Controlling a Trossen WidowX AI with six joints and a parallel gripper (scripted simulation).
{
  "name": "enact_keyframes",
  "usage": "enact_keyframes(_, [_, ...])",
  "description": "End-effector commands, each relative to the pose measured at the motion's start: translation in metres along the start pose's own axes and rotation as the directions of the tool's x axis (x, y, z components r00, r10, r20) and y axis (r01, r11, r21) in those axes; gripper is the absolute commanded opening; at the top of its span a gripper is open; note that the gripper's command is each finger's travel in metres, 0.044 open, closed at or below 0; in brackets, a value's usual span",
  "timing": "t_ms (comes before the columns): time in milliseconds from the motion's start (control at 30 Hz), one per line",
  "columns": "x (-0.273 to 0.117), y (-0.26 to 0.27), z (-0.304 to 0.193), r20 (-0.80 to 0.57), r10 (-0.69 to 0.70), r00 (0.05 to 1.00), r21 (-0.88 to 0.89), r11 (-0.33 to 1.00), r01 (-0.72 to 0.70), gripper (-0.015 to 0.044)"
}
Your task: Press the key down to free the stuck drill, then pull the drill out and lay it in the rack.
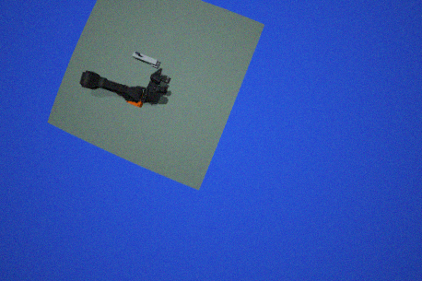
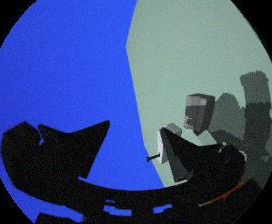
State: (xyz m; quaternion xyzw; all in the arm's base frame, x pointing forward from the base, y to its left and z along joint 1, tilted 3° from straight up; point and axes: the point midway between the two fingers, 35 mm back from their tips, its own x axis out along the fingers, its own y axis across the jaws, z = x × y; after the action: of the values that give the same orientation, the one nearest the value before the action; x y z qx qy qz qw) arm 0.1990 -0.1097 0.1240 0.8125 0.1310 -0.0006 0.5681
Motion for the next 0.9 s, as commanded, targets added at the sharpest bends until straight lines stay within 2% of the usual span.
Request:
enact_keyframes(0, [0.000,0.000,0.000,0.000,0.000,1.000,0.000,1.000,0.000,0.0374])
enact_keyframes(267, [0.001,0.000,0.000,-0.002,-0.006,1.000,-0.002,1.000,0.006,0.0164])
enact_keyframes(467, [0.040,0.001,-0.010,-0.057,-0.225,0.973,-0.115,0.969,0.217,0.0006])
enact_keyframes(667, [0.079,-0.007,-0.039,-0.101,-0.485,0.869,-0.322,0.842,0.432,0.0000])
enact_keyframes(867, [0.104,-0.019,-0.081,-0.091,-0.717,0.691,-0.585,0.600,0.546,0.0000])
